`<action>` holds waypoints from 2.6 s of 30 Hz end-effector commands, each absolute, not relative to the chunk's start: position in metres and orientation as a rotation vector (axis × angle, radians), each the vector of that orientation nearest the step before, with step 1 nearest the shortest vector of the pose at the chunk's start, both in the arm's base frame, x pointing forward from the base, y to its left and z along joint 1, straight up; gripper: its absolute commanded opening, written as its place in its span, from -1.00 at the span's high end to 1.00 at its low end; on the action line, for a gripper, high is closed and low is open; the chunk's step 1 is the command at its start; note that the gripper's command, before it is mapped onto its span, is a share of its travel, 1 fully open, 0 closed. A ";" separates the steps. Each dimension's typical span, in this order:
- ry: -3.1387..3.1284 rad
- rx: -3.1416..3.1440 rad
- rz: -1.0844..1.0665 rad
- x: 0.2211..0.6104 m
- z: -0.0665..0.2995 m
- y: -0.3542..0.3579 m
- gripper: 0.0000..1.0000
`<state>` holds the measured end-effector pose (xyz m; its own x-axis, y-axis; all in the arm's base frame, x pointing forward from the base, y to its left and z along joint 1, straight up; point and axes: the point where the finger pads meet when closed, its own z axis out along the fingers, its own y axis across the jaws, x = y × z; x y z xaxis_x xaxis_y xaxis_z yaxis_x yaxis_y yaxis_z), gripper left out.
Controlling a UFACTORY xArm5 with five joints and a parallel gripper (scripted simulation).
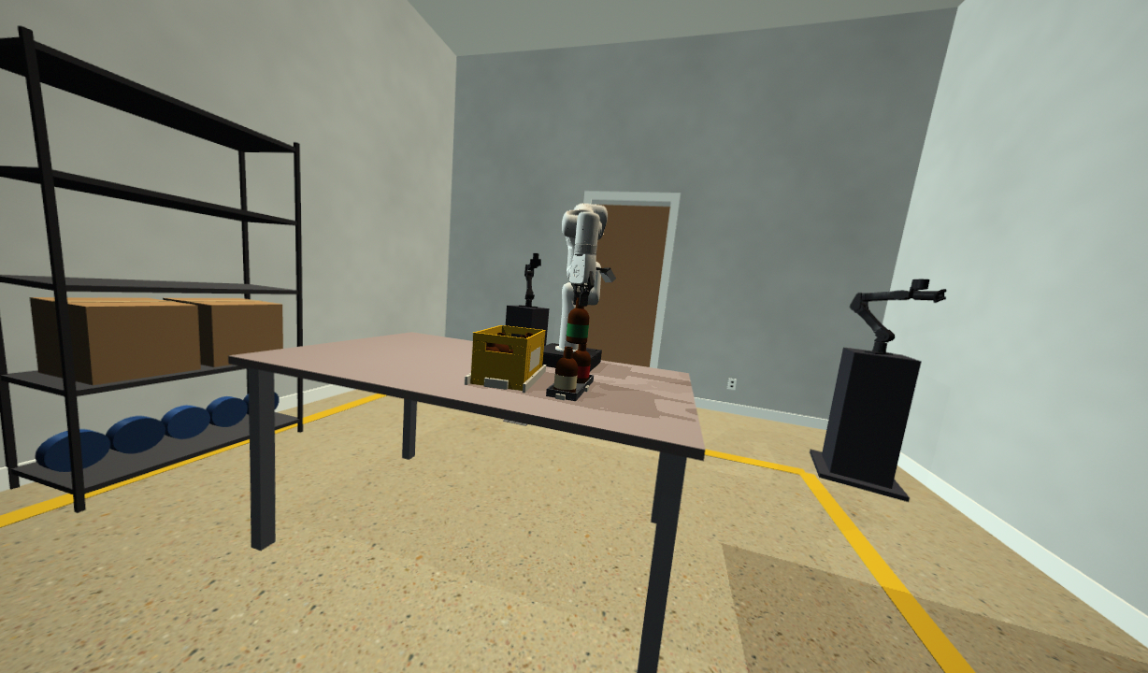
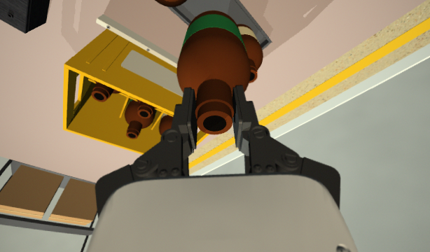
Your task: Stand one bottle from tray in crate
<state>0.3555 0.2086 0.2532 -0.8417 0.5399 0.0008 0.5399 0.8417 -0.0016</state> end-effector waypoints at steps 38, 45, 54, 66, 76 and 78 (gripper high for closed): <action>-3.016 -0.884 -0.003 0.356 0.277 0.209 1.00; -3.016 -0.884 -0.003 0.356 0.277 0.209 1.00; -3.016 -0.884 -0.003 0.356 0.277 0.209 1.00; -3.016 -0.884 -0.003 0.356 0.277 0.207 1.00; -3.016 -0.884 -0.003 0.356 0.277 0.204 1.00; -3.016 -0.884 -0.003 0.356 0.277 0.203 1.00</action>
